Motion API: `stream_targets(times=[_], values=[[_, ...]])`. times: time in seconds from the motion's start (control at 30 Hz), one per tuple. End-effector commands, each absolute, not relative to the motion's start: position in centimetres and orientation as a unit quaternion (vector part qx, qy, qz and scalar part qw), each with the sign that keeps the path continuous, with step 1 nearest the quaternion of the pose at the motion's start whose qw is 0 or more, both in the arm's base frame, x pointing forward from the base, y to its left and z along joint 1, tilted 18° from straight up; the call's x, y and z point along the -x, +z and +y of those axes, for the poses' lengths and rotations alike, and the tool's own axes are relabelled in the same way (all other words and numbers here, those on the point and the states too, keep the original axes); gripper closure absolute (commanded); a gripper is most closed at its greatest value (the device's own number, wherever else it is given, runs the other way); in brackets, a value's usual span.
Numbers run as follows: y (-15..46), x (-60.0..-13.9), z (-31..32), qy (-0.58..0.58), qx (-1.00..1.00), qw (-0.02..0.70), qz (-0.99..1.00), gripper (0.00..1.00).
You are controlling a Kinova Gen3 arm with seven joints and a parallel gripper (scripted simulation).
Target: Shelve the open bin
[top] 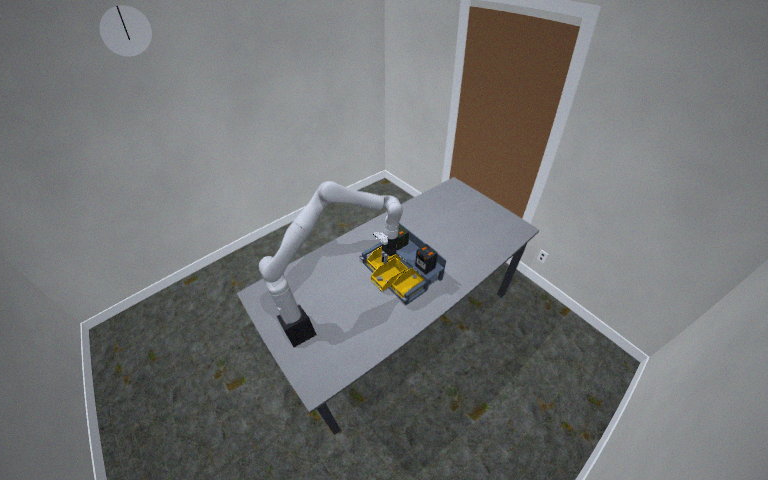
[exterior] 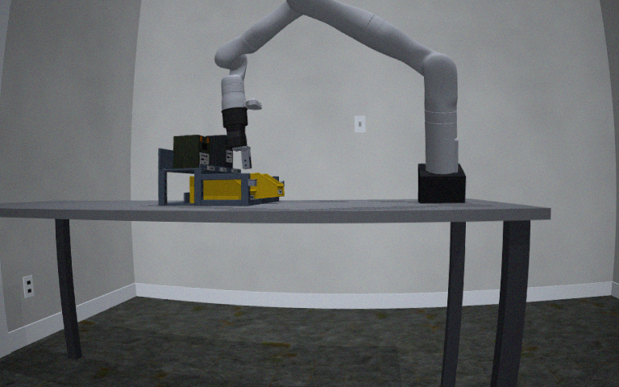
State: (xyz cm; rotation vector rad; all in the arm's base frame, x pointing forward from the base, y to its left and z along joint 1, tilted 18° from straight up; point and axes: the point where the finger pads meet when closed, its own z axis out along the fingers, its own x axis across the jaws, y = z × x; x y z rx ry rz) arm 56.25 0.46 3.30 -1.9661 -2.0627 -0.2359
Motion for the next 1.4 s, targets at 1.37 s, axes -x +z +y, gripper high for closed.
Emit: stream_targets(times=[1.37], values=[[8.3,-56.5,-1.2,-0.084,0.681,0.138,-0.714,0.68]])
